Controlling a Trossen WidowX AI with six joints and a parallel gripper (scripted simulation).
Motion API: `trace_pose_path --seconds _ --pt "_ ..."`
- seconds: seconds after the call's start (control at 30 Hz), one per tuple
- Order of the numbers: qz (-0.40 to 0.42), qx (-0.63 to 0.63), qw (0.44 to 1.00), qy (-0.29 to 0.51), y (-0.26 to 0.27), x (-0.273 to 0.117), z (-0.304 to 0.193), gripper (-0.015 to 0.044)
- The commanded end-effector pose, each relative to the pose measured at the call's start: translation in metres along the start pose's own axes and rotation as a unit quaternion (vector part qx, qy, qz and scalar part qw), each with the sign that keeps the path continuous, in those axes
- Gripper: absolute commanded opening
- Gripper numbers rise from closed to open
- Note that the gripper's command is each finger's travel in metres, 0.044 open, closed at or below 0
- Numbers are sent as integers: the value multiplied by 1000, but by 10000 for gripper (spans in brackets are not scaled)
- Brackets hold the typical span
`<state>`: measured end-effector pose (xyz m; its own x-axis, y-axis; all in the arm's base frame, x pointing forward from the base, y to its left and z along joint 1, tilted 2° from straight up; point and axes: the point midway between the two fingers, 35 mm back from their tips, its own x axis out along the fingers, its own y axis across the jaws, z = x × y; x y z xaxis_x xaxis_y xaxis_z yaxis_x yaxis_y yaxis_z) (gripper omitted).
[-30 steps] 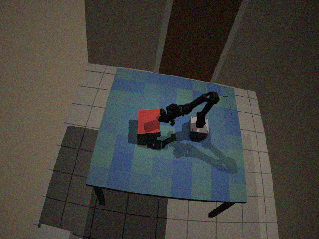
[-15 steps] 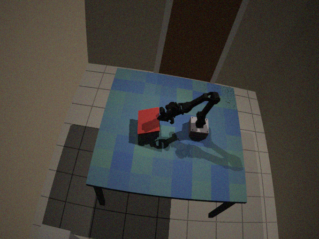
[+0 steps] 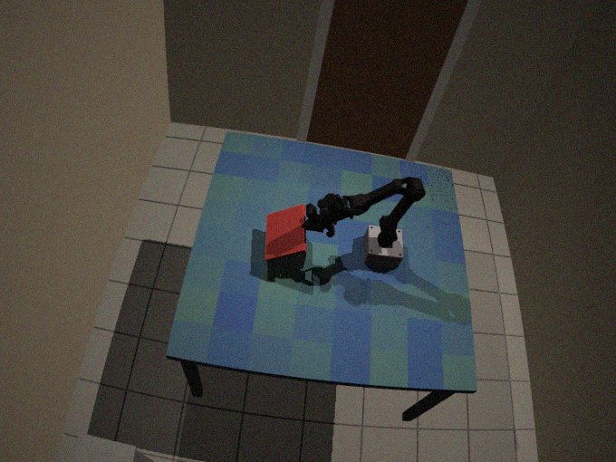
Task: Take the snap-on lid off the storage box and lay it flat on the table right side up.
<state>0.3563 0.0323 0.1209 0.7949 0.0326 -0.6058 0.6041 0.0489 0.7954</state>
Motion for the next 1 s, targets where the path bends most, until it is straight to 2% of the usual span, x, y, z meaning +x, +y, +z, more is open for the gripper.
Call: trace_pose_path --seconds 0.0,0.97 --pt "5 -1 1000 2 10 -1 -1 0" --pt "6 -1 1000 2 51 -12 -1 0"
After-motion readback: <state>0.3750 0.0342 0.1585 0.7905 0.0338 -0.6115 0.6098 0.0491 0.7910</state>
